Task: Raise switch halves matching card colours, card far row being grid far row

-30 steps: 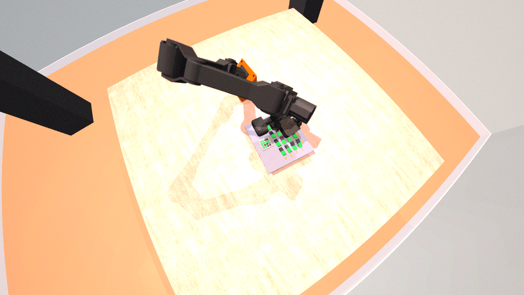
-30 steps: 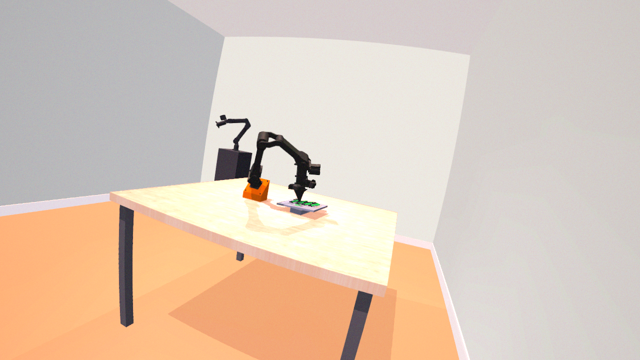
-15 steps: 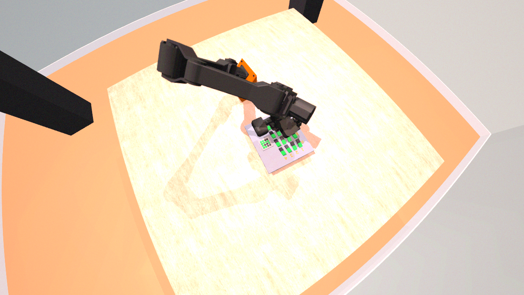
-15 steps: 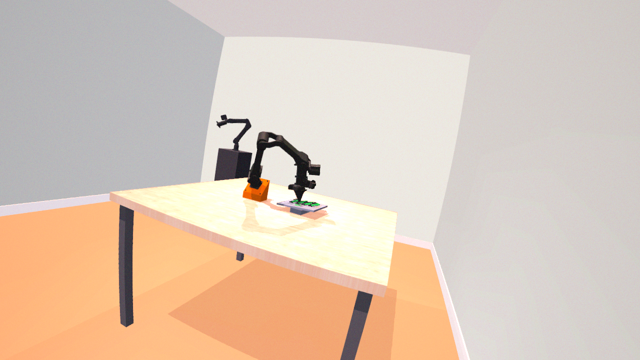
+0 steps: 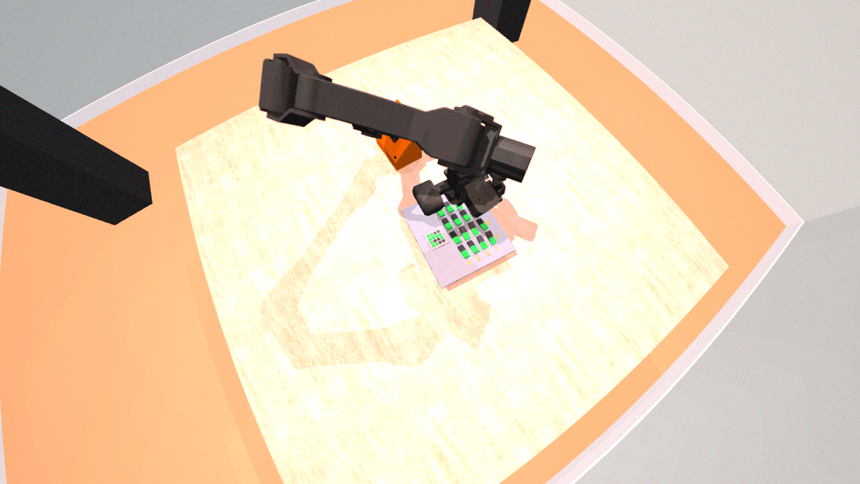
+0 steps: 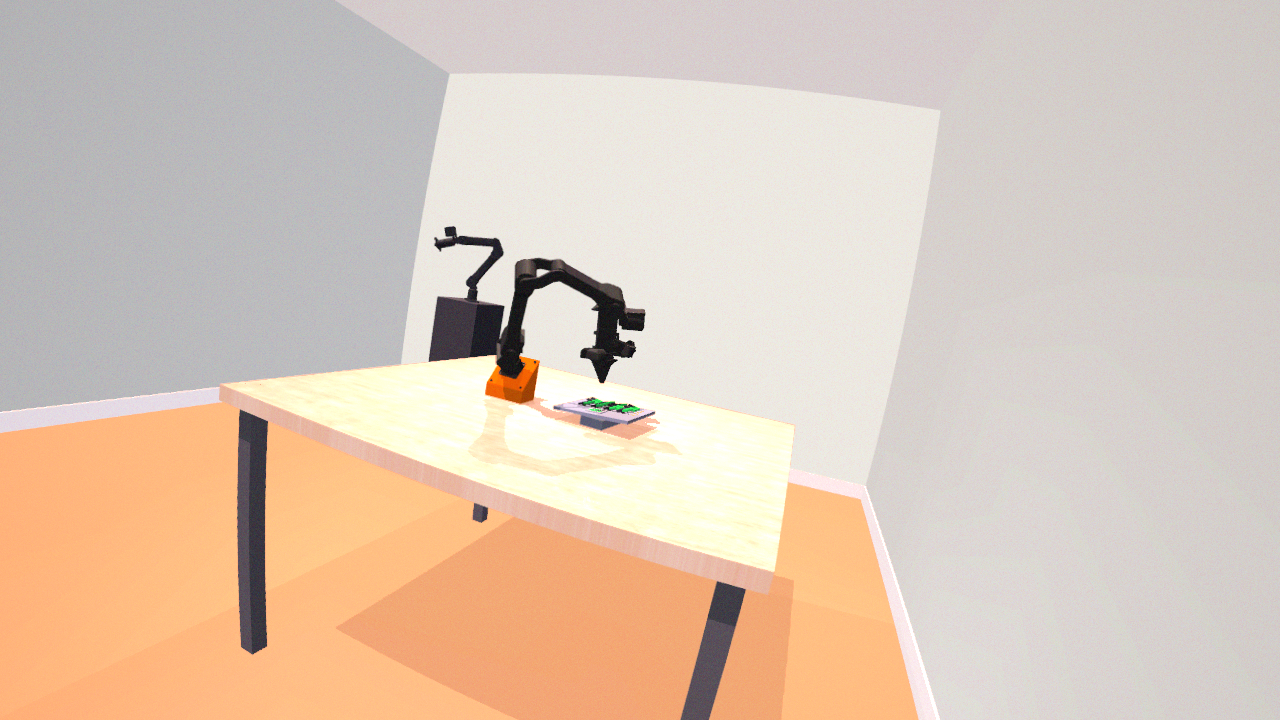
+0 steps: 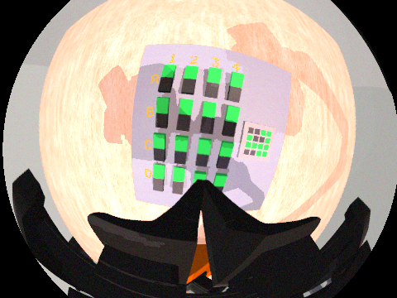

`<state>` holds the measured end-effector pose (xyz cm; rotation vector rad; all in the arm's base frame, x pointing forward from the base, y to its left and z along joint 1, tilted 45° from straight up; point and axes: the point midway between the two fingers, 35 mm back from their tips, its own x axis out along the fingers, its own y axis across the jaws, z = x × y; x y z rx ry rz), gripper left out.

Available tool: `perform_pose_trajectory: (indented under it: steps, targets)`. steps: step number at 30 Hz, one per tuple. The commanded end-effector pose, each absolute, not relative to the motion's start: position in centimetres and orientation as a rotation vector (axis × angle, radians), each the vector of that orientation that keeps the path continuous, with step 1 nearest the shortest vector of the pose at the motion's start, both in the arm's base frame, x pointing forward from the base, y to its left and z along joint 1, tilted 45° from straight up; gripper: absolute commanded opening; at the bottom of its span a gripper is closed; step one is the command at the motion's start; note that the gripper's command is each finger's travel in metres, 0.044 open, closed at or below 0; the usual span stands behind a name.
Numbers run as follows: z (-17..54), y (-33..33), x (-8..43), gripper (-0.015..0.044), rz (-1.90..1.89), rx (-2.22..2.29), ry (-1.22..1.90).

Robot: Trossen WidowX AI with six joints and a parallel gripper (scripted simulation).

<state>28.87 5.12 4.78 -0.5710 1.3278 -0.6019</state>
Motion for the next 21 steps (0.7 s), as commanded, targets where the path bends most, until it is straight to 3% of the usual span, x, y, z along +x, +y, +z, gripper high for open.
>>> perform_pose_trajectory:
  steps: [1,7,21]
  targets:
    - [5.5,5.4,28.6,0.0000,-0.615,-0.560,1.340]
    - [5.6,6.8,31.4,0.0000,-0.615,-0.559,1.338]
    - [5.6,6.8,31.5,0.0000,-0.615,-0.559,1.338]
